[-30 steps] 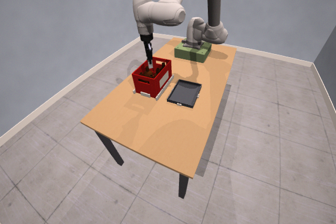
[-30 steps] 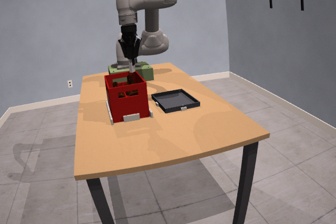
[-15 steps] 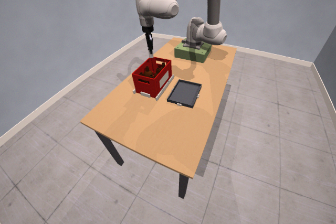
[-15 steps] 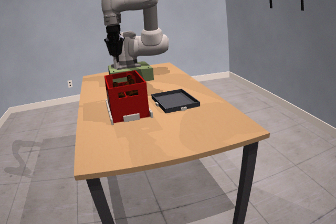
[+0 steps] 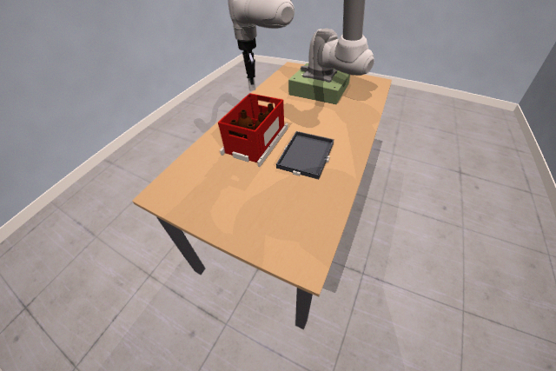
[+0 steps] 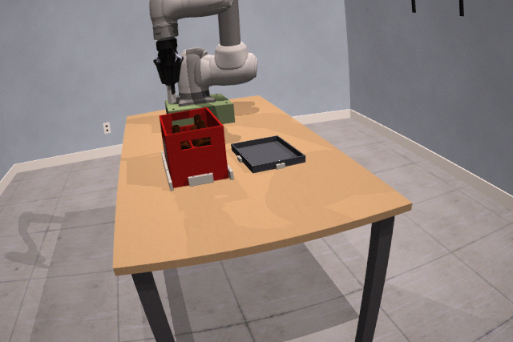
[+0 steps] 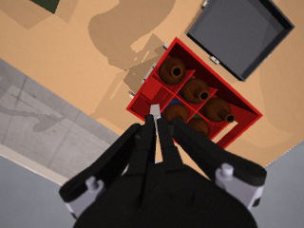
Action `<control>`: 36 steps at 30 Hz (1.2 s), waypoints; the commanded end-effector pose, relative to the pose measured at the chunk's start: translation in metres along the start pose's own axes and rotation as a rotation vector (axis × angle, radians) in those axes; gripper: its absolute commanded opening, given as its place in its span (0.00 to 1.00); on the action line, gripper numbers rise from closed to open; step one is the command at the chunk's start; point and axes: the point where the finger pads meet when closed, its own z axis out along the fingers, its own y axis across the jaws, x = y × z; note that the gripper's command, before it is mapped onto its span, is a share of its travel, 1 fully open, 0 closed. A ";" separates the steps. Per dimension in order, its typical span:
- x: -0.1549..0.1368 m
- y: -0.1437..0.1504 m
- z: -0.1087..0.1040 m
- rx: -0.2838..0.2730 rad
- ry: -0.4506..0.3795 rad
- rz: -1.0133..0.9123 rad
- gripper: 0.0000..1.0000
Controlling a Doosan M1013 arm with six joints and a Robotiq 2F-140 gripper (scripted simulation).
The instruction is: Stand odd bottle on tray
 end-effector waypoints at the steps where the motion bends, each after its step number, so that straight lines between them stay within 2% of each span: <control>1: -0.001 -0.004 0.000 0.002 -0.005 -0.004 0.00; 3: -0.001 -0.004 0.000 0.002 -0.005 -0.004 0.00; 4: -0.001 -0.004 0.000 0.002 -0.005 -0.004 0.38; 36: -0.001 -0.004 0.000 0.002 -0.005 -0.004 0.38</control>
